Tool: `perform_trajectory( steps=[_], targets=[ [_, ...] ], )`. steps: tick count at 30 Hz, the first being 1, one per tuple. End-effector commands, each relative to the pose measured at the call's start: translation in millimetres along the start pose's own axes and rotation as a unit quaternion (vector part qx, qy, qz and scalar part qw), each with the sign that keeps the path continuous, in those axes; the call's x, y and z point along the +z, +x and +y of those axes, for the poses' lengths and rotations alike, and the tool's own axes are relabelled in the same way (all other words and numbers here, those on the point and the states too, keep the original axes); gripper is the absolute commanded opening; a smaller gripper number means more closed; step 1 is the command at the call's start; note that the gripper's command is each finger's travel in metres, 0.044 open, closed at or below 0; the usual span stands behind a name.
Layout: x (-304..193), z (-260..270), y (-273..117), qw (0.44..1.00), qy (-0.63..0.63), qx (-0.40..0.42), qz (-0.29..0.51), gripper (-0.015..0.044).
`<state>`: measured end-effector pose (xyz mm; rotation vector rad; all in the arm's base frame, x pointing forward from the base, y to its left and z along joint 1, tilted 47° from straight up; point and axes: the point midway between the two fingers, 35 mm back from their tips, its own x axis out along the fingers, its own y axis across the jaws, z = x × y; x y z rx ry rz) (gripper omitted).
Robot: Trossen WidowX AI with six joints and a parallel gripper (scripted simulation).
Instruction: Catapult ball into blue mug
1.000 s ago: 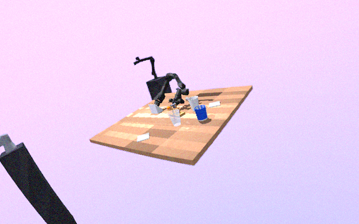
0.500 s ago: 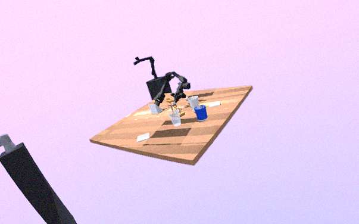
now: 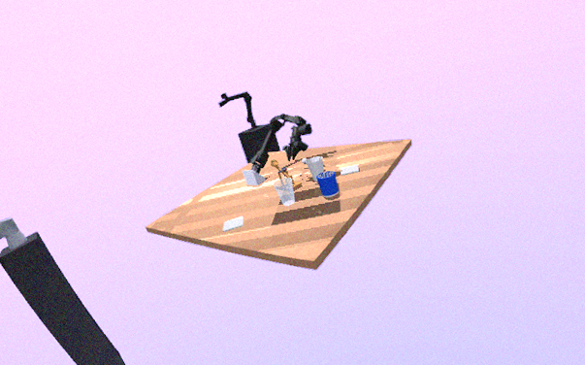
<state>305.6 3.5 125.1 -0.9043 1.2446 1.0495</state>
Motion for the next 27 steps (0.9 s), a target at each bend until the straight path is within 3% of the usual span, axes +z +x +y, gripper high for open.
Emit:
perform_trajectory(
  steps=[1,5,27],
  targets=[
    [1,-22,-1,0.998,0.055,-0.013,-0.024,0.0341],
    [0,-45,-2,0.992,0.112,-0.024,-0.048,0.0440],
    [-30,-179,-9,0.883,0.410,-0.049,-0.221,0.0440]
  ],
)
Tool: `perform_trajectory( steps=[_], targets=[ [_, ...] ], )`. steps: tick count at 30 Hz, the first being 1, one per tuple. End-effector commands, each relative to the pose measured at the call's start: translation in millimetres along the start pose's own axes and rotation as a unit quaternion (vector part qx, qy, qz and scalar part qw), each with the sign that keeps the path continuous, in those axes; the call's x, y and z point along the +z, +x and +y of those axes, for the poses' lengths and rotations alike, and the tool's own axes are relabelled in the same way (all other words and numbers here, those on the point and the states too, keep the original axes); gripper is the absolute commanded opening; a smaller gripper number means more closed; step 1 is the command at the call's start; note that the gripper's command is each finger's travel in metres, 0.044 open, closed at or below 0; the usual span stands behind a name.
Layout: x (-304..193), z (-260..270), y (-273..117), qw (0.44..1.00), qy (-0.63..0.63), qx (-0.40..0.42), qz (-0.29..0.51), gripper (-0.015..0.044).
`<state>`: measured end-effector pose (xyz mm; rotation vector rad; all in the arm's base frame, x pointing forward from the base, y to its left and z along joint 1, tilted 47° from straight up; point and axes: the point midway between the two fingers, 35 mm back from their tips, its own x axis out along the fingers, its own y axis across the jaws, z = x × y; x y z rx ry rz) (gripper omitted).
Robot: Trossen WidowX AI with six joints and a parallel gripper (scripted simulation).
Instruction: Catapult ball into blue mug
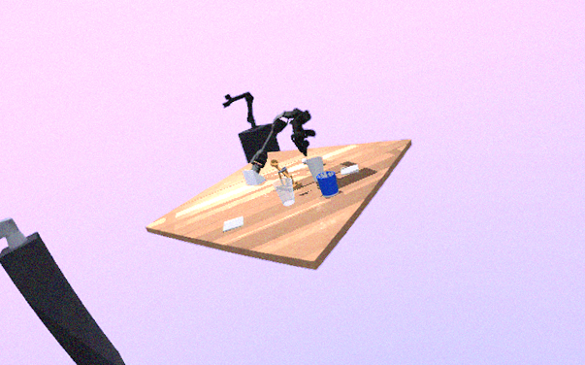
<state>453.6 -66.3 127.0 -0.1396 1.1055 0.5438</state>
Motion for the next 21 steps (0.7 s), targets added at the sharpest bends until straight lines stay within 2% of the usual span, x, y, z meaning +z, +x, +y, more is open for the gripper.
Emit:
perform_trajectory(
  steps=[1,11,21],
  targets=[
    [9,-23,1,0.998,0.054,0.003,-0.033,0.0440],
    [24,-86,2,0.974,0.192,0.020,-0.117,0.0440],
    [23,-152,-4,0.924,0.321,0.057,-0.198,0.0440]
  ],
)
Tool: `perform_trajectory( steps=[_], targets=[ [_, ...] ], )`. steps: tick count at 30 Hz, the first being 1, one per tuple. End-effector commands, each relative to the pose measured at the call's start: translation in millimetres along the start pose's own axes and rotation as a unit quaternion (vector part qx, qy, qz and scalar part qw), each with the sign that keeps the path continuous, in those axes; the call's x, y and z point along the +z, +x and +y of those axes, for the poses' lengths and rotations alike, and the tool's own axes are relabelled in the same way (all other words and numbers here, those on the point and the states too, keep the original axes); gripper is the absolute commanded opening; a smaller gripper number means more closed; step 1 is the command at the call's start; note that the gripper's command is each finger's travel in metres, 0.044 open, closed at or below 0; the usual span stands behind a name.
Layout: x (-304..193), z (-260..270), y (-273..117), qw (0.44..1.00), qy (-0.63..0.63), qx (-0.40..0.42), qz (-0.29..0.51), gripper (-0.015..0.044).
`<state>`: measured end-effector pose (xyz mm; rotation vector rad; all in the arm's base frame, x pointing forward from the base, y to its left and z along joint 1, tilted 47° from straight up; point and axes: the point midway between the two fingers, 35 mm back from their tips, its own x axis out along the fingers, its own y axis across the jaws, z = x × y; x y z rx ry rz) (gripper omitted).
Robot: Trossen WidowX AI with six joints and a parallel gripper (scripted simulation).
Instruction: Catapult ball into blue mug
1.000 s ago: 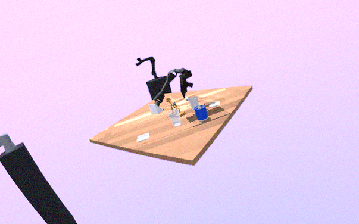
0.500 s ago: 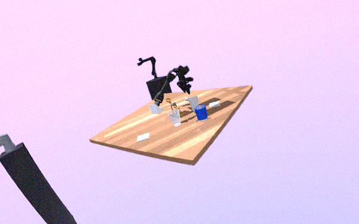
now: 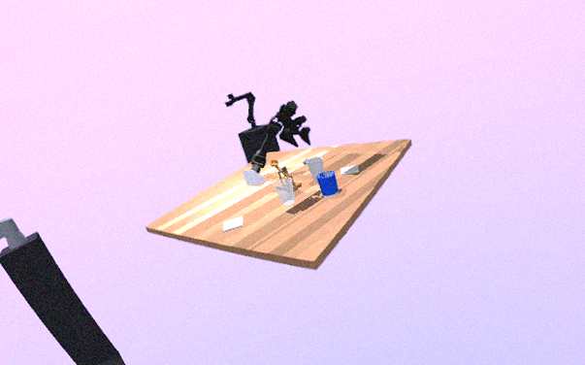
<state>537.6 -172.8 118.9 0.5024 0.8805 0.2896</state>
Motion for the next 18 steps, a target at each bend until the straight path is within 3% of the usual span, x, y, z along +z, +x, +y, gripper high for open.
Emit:
perform_trajectory(
  steps=[1,18],
  targets=[
    [12,-22,-1,0.998,0.047,0.016,-0.030,0.0440],
    [21,-31,-2,0.996,0.071,0.023,-0.050,0.0440]
  ],
)
